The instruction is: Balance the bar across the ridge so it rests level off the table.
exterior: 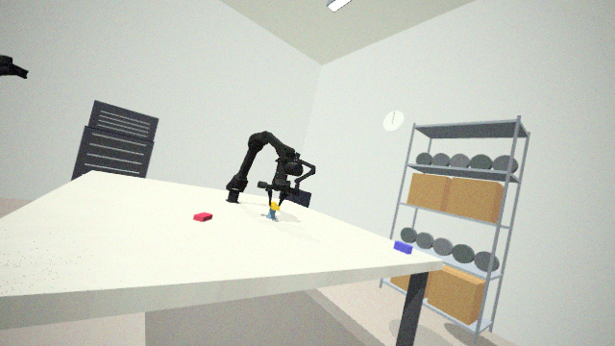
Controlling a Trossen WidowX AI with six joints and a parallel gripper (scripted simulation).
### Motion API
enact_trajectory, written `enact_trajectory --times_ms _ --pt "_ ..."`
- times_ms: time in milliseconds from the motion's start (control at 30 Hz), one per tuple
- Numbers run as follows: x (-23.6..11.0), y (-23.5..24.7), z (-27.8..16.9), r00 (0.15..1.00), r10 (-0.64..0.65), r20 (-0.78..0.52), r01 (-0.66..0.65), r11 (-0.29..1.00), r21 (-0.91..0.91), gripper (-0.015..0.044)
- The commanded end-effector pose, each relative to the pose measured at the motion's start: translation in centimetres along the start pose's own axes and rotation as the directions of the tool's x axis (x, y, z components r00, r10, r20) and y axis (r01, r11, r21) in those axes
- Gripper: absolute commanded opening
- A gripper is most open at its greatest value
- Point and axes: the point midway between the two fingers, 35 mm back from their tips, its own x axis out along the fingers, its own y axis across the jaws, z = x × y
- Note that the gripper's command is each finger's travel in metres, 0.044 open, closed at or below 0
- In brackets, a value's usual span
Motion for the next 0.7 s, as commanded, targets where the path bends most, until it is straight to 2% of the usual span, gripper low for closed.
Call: enact_trajectory --times_ms 0,333,667 --pt "0.0 0.0 0.0 1.0 0.0 0.0 0.0 1.0 0.0 0.0185" --pt "0.0 0.0 0.0 1.0 0.0 0.0 0.0 1.0 0.0 0.0185" --pt "0.0 0.0 0.0 1.0 0.0 0.0 0.0 1.0 0.0 0.044"
